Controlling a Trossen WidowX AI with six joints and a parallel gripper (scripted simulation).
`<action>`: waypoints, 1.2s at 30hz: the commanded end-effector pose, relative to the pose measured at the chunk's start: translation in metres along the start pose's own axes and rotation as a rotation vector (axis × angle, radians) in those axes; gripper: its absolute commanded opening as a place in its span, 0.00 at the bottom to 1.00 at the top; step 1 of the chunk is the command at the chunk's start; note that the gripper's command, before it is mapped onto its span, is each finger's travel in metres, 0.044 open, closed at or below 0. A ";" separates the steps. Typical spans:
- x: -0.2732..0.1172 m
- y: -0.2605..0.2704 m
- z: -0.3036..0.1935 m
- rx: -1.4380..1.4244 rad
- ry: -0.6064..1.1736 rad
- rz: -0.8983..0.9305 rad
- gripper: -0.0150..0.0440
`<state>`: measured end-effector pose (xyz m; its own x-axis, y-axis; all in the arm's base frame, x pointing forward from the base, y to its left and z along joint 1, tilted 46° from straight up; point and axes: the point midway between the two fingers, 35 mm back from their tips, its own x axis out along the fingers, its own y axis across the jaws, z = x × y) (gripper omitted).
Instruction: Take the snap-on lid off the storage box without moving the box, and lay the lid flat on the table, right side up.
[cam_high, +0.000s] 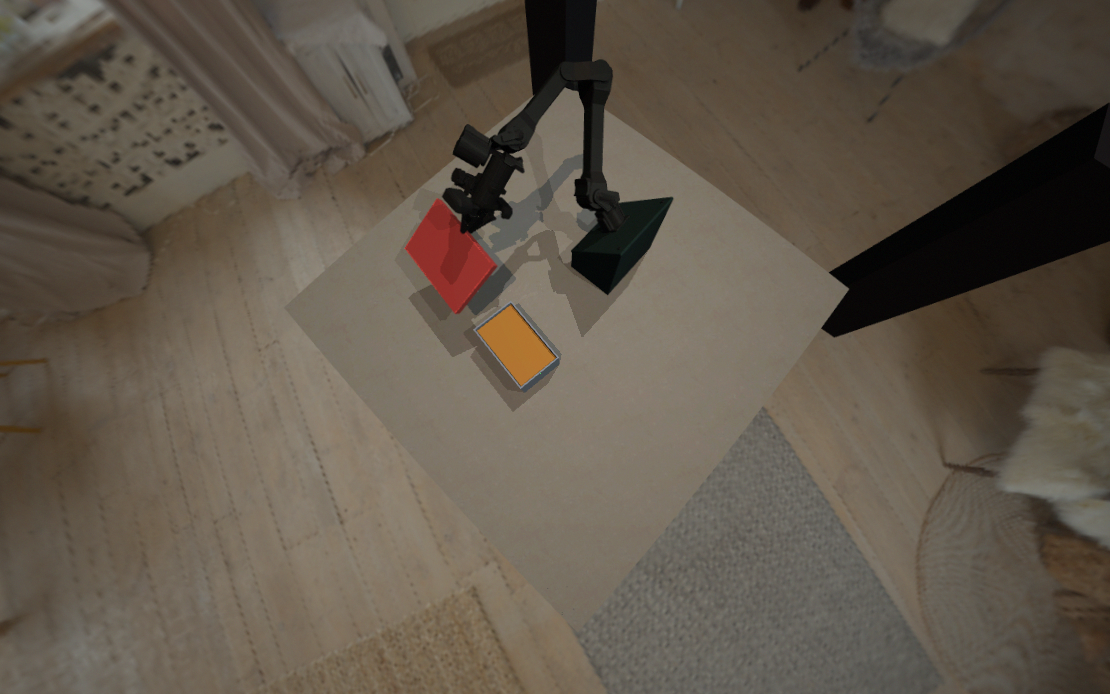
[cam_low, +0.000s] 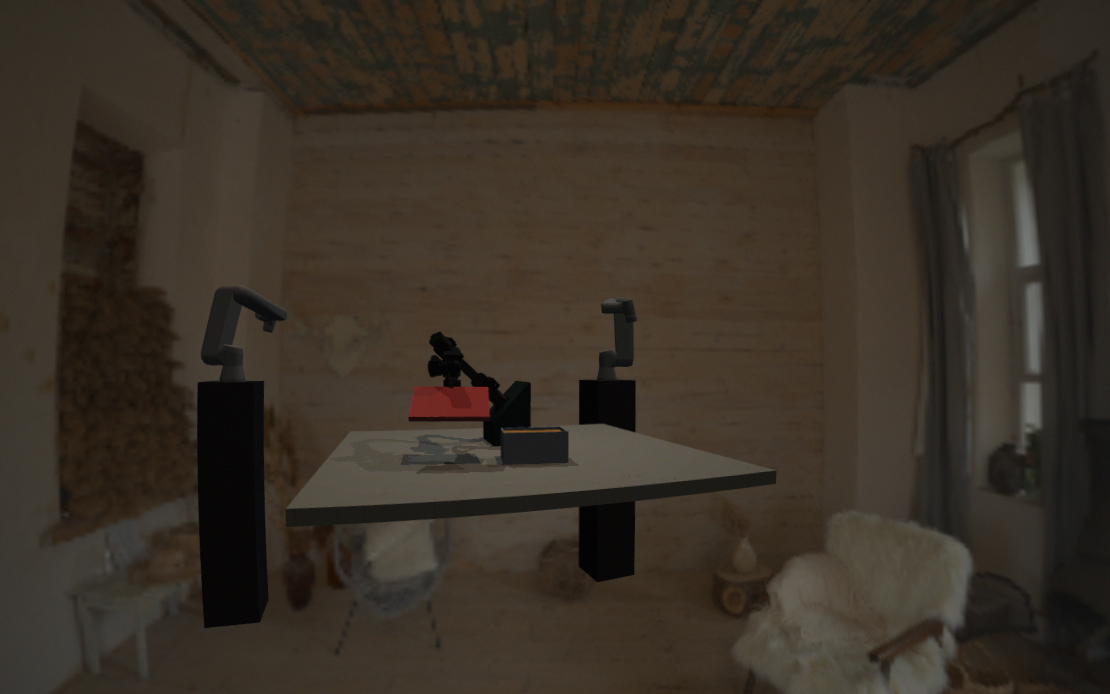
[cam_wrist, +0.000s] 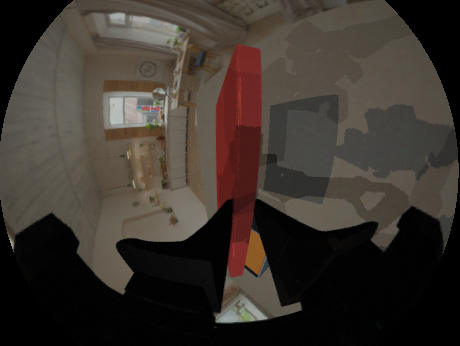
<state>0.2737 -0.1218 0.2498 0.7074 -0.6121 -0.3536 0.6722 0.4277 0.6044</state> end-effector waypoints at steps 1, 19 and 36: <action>-0.003 0.004 0.009 0.001 -0.001 0.019 0.25; -0.006 0.003 0.046 0.000 -0.004 0.020 0.25; 0.001 -0.008 0.048 -0.001 -0.005 0.021 0.25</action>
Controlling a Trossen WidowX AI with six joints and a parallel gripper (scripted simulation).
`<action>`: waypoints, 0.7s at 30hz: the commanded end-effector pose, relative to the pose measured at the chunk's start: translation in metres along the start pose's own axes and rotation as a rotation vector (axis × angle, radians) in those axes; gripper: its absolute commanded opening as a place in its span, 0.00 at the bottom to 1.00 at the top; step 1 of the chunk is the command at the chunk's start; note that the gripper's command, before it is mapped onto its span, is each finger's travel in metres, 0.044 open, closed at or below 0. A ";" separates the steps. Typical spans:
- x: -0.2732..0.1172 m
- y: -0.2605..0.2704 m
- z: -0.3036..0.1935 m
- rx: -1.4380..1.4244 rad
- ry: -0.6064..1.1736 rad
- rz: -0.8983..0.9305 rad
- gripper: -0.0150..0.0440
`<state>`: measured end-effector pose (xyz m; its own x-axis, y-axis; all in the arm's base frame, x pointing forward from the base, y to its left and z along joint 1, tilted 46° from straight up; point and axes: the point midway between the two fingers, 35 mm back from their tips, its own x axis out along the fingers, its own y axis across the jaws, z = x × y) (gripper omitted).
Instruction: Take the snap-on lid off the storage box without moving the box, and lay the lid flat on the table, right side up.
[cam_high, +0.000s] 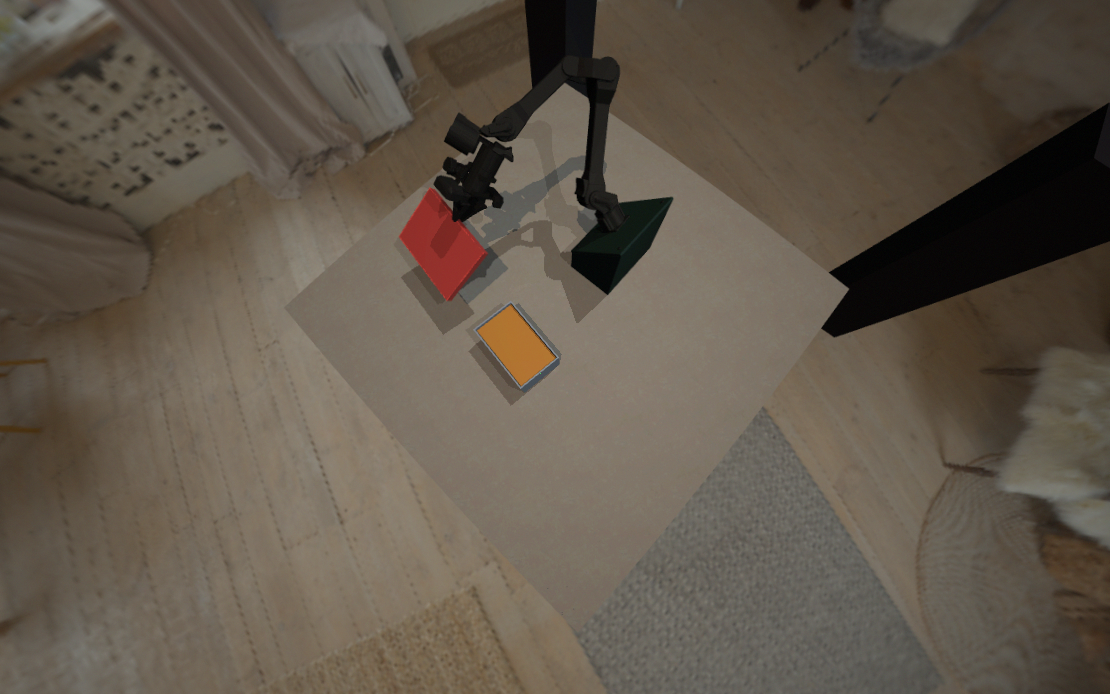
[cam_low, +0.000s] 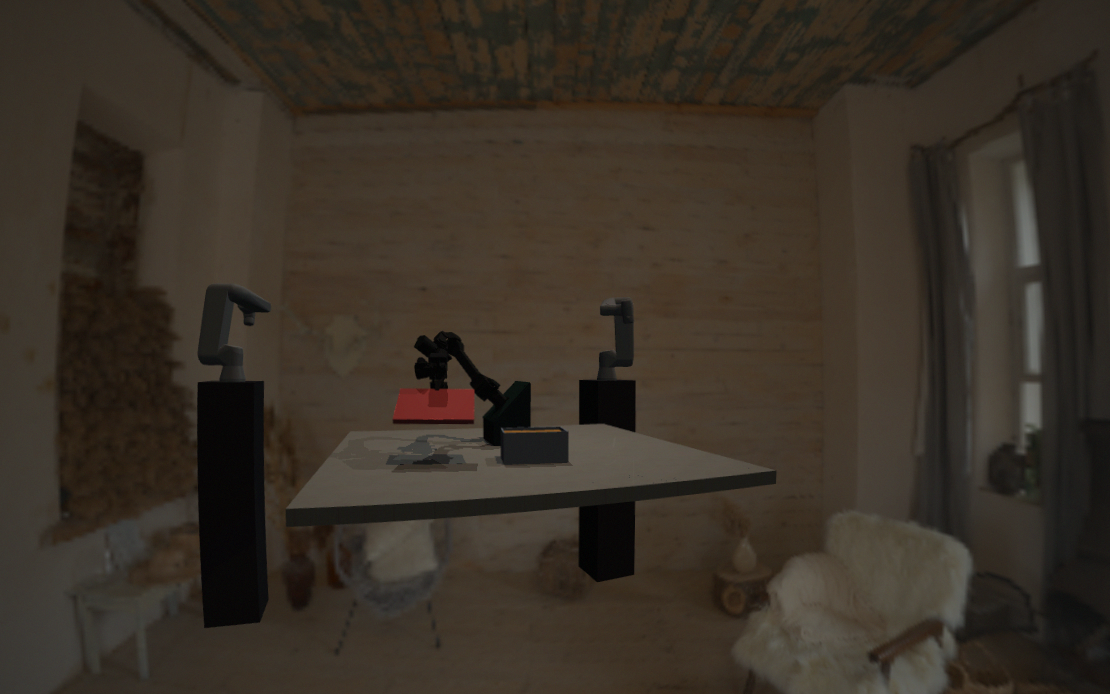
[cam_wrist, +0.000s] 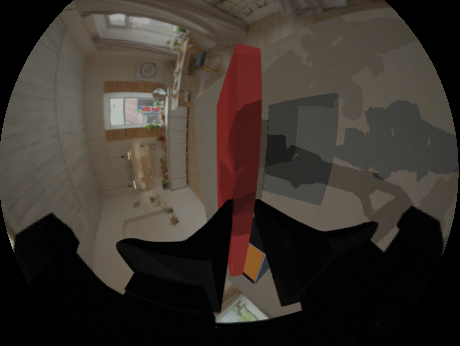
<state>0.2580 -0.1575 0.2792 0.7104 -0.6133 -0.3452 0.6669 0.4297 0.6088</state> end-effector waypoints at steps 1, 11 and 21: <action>0.002 -0.001 -0.001 -0.003 0.001 0.015 0.25; 0.007 -0.007 -0.001 -0.004 0.001 0.015 0.25; 0.012 -0.013 -0.001 -0.004 0.000 0.015 0.25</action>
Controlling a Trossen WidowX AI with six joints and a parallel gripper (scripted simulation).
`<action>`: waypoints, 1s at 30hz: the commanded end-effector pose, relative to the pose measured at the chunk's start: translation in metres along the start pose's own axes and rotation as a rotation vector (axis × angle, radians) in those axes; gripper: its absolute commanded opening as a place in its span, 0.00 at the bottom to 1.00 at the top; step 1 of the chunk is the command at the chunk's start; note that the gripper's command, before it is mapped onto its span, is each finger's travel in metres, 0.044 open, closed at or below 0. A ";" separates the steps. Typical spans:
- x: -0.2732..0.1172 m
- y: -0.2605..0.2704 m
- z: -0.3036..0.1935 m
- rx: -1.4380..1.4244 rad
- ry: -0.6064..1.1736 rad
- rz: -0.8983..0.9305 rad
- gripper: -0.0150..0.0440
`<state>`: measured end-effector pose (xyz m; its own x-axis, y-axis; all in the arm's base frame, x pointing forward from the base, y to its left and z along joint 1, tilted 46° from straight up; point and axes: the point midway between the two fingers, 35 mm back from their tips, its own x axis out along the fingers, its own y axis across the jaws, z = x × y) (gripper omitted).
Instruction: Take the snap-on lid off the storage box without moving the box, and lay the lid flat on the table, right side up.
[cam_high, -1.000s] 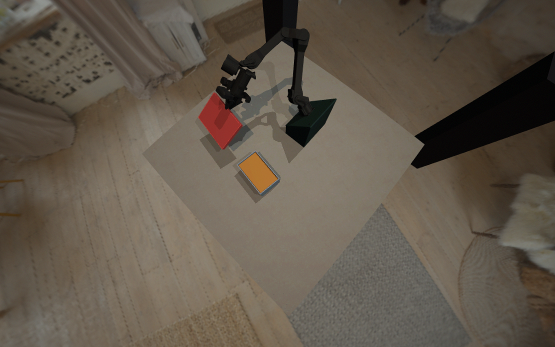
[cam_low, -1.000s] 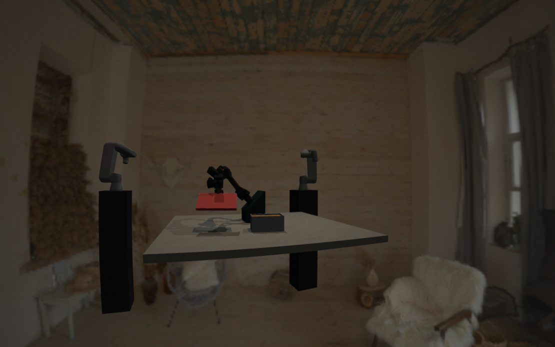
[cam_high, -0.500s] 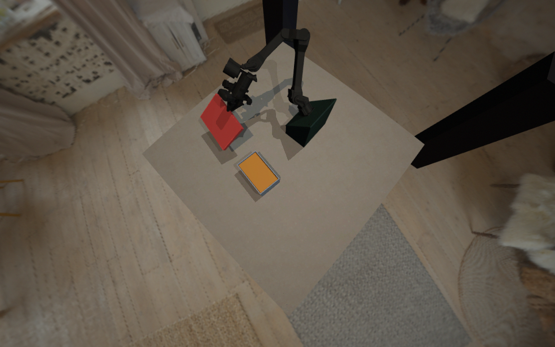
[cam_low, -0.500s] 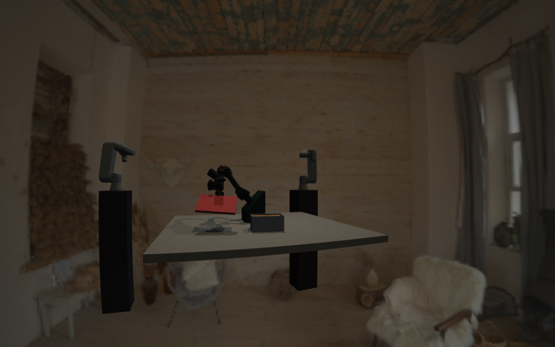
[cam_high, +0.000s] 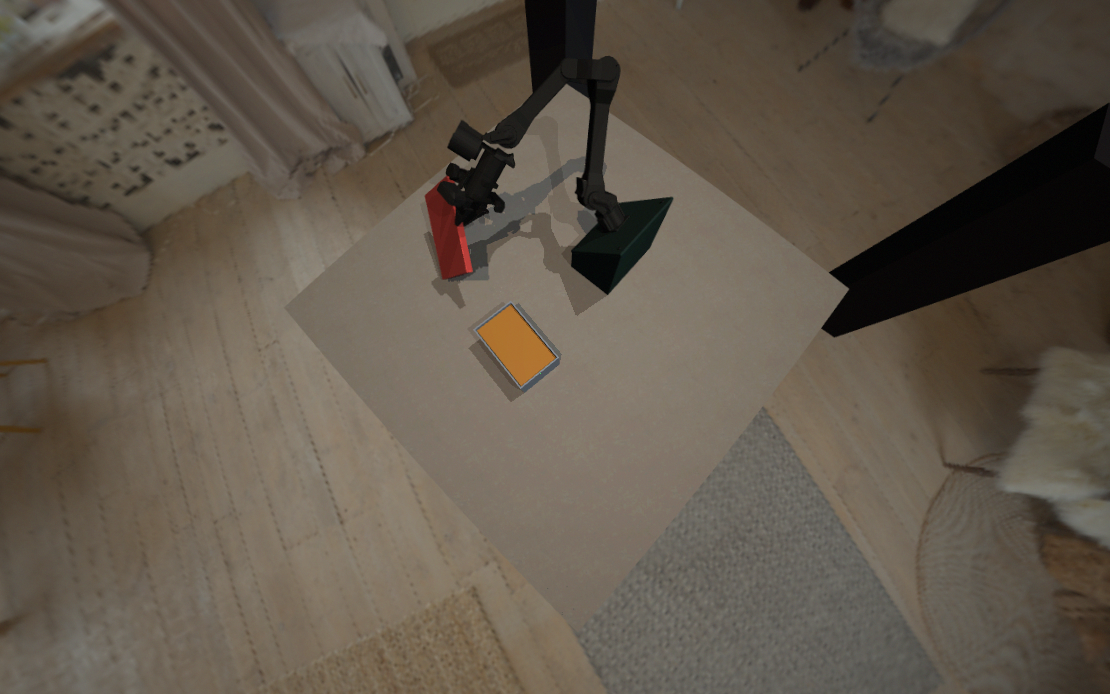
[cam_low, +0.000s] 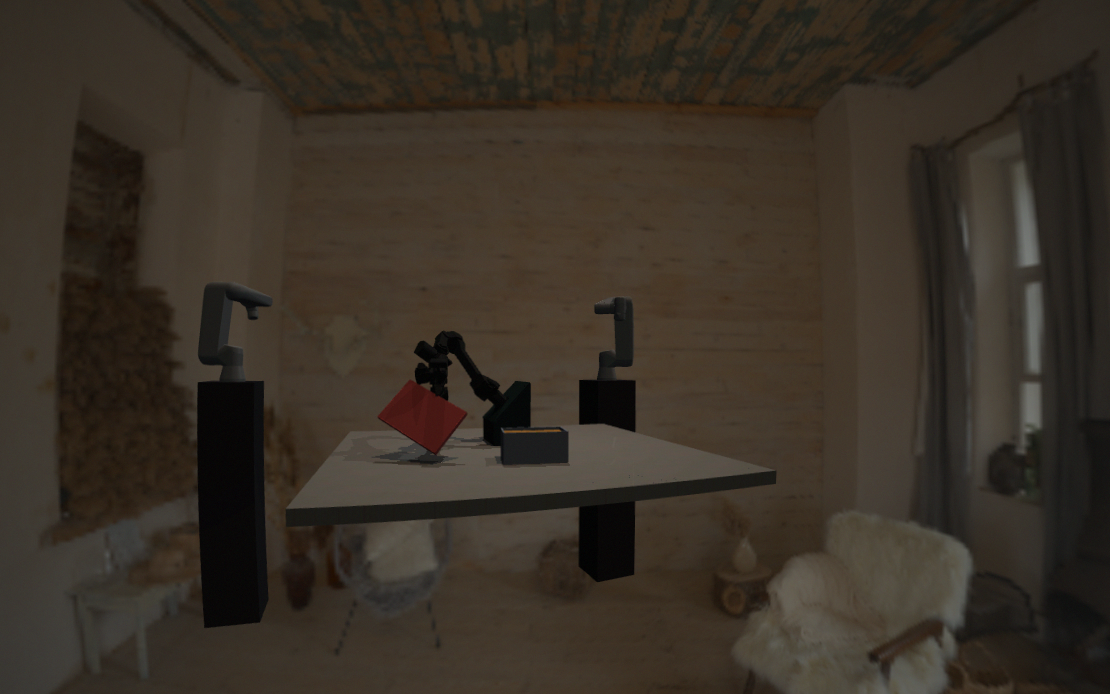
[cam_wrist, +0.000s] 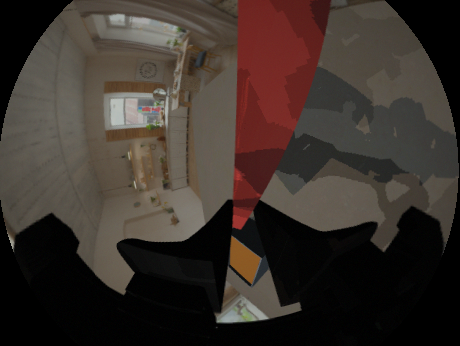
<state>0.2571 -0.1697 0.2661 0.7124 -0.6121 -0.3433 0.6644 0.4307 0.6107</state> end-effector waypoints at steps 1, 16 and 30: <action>0.001 0.000 0.000 -0.006 0.001 0.012 0.25; 0.009 -0.009 0.000 -0.006 0.000 0.012 0.25; 0.016 -0.017 0.000 -0.007 -0.001 0.012 0.25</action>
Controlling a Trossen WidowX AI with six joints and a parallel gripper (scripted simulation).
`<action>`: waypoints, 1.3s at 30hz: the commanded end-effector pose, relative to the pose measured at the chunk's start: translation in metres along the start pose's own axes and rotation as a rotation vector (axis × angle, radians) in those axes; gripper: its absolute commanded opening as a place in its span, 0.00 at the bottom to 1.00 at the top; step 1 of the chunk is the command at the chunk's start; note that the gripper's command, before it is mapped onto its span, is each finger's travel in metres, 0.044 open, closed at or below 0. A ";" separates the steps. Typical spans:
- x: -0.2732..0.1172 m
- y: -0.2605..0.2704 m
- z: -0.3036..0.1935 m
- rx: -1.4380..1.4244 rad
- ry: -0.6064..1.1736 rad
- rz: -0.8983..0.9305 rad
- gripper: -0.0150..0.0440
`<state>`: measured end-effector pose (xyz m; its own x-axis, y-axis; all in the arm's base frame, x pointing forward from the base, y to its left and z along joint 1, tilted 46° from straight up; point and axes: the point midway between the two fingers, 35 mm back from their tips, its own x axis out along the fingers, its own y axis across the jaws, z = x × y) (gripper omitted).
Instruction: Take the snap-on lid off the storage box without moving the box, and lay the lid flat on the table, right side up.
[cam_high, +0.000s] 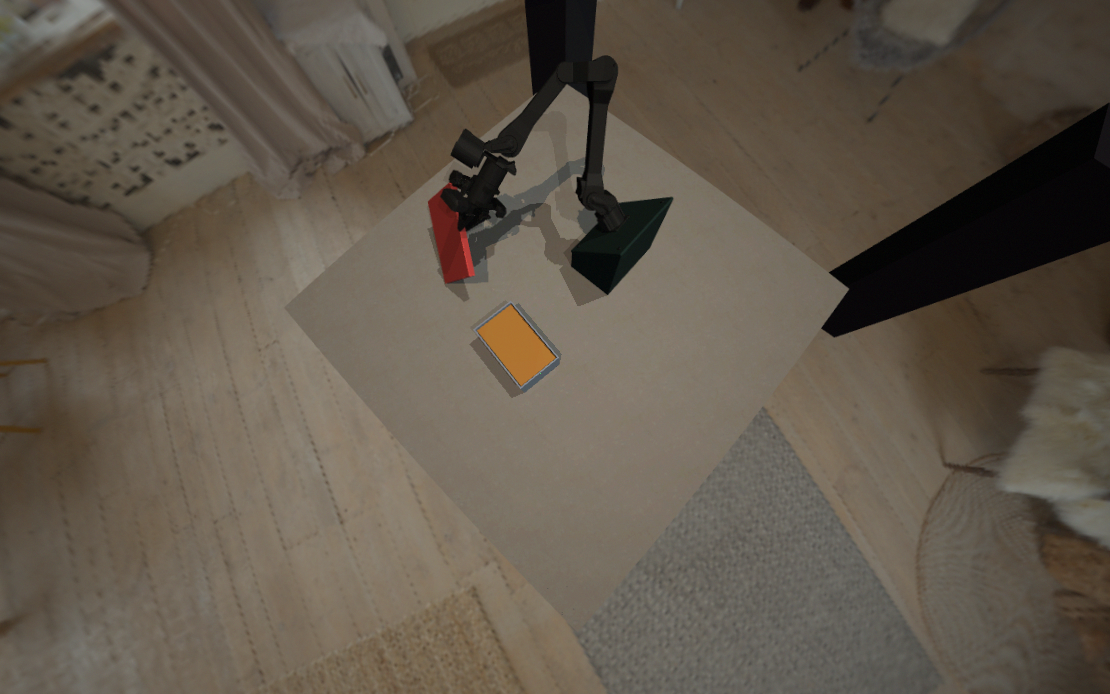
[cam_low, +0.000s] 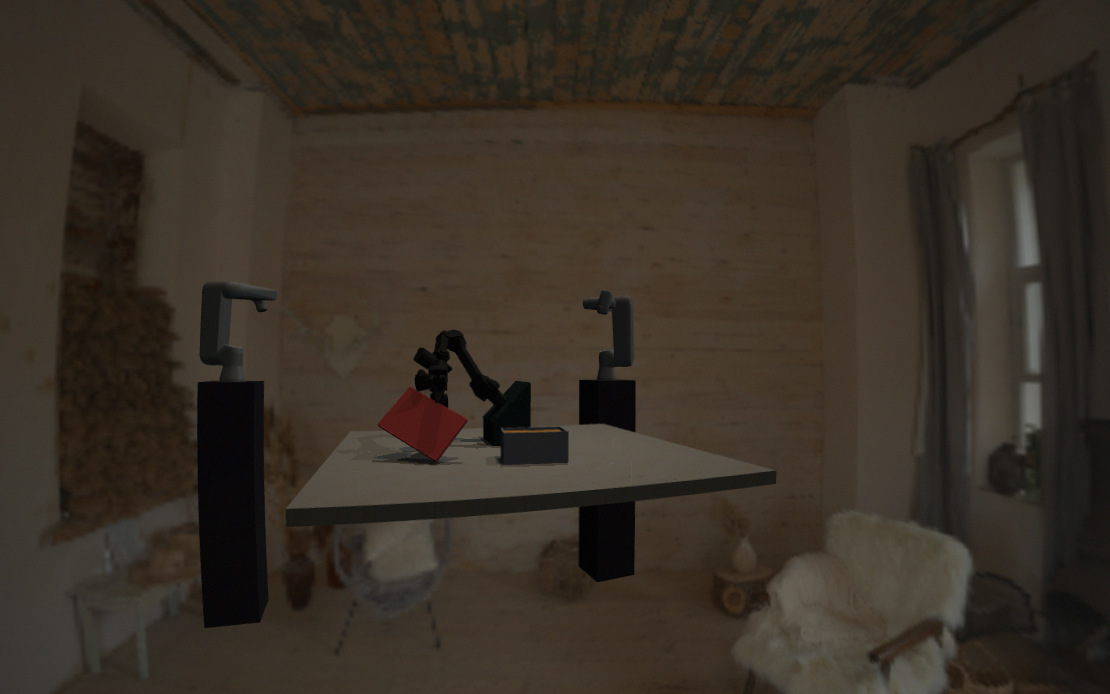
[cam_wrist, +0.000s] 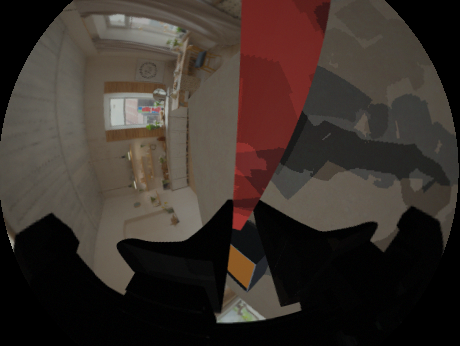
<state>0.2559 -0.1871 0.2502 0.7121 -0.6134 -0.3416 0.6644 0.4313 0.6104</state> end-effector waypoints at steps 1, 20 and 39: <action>0.002 0.000 0.000 -0.007 0.001 0.012 0.25; 0.011 -0.011 0.000 -0.007 0.001 0.012 0.25; 0.021 -0.022 0.000 -0.008 0.000 0.012 0.25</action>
<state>0.2575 -0.2054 0.2409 0.7362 -0.6030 -0.3073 0.6349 0.4580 0.6222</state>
